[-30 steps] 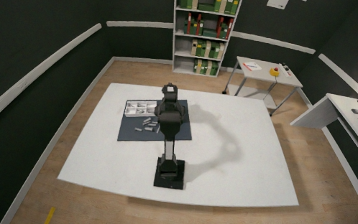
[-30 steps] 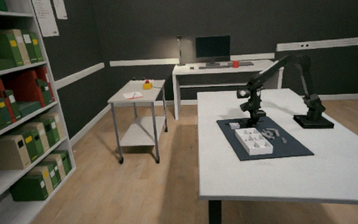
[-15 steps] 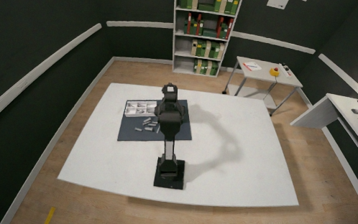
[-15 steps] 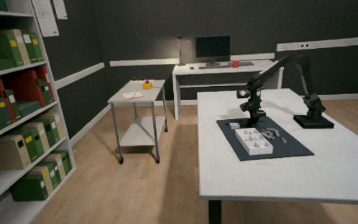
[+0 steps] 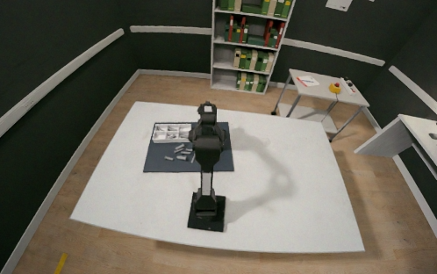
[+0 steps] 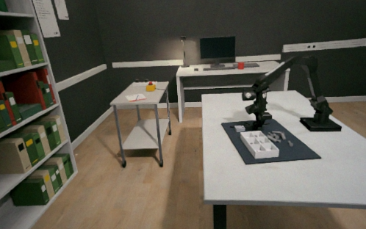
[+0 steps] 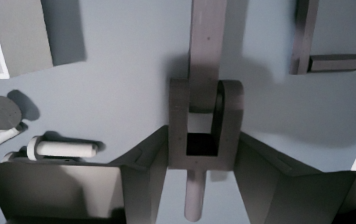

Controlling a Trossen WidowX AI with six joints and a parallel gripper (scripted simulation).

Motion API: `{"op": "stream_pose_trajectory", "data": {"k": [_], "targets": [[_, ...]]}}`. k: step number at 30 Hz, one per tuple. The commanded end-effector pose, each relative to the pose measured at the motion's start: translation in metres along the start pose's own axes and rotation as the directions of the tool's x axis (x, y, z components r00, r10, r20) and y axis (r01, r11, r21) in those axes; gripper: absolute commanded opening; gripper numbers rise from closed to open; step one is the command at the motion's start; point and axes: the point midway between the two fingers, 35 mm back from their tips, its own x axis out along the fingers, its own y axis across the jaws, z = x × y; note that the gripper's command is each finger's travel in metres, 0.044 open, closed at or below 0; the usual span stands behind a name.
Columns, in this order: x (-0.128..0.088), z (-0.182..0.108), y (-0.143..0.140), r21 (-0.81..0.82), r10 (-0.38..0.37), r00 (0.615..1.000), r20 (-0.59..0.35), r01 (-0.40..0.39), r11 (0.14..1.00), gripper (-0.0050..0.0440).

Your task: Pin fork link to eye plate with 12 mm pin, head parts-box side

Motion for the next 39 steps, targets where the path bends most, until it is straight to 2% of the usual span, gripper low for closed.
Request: {"op": "stream_pose_trajectory", "data": {"k": [1, 39], "targets": [[-0.0029, 0.0016, 0.0010, 0.000, 0.003, 1.000, 0.012, -0.003, 1.000, -0.0050], [0.0041, 0.0005, 0.0009, -0.001, 0.003, 1.000, 0.007, -0.003, 1.000, -0.0050]]}}
